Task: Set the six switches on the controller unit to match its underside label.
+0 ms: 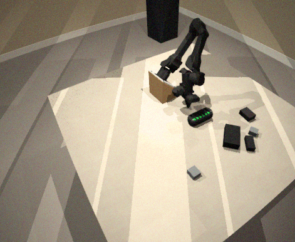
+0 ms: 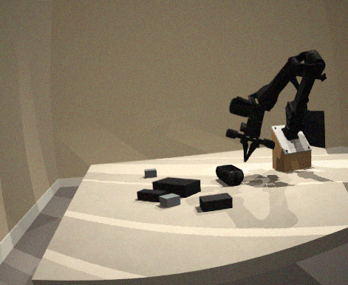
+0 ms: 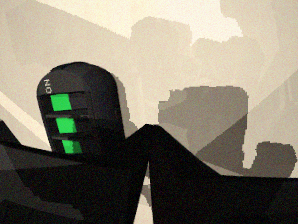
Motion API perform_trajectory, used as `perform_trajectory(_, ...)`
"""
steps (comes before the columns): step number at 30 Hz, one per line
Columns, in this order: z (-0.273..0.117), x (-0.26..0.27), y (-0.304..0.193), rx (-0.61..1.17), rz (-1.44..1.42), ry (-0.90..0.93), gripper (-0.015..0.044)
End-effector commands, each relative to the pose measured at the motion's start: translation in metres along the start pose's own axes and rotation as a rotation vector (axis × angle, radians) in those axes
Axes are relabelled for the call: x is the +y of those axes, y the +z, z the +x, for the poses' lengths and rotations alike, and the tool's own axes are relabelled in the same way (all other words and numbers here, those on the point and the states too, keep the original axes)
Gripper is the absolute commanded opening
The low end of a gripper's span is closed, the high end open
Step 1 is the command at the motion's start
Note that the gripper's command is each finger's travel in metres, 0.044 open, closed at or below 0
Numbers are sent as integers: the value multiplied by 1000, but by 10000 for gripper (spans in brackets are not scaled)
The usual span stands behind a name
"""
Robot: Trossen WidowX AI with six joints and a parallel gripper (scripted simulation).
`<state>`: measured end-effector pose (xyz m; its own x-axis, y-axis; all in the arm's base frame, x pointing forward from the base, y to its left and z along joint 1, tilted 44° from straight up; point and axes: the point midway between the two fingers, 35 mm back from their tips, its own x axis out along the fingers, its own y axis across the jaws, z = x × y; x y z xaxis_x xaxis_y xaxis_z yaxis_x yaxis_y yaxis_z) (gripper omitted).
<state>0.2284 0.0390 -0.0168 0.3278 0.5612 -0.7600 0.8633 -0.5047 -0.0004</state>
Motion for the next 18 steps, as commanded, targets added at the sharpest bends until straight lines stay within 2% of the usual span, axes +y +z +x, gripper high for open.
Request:
perform_trajectory(1, -5, -8, 1, 0, 0, -13, 0)
perform_trajectory(18, 1, 46, -41, -18, -110, -206, 0)
